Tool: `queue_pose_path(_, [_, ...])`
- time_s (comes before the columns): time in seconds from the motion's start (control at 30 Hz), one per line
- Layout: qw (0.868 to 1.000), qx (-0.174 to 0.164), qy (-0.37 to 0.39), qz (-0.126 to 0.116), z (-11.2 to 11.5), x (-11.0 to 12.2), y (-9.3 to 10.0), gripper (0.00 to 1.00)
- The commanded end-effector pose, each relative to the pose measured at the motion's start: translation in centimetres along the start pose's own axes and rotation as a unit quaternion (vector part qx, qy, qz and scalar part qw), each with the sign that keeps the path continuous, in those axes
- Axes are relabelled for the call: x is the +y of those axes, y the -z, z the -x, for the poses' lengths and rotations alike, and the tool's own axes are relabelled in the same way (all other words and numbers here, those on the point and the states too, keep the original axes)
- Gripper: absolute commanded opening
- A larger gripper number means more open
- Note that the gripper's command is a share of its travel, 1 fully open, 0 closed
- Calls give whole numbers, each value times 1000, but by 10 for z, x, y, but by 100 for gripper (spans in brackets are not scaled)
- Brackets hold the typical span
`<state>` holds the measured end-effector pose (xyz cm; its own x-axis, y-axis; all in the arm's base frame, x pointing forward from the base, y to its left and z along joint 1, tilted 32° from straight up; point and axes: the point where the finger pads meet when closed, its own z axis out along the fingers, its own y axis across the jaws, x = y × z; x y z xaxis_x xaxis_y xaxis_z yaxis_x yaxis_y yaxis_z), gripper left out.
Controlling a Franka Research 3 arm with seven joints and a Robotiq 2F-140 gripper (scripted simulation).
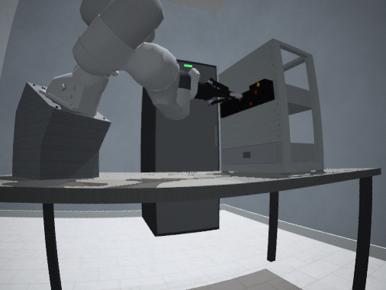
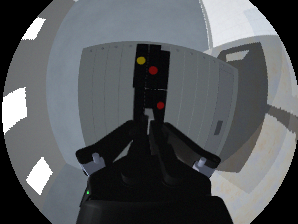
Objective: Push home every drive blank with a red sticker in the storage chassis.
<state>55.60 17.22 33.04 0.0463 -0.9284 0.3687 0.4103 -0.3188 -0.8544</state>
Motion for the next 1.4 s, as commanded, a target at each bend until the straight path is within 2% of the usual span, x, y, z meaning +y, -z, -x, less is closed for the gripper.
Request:
queue_pose_path(0.0, [1000, 1, 5, 1, -1, 1, -1, 0])
queue_pose_path(1.37, [1000, 1, 5, 1, 0, 5, -6, 0])
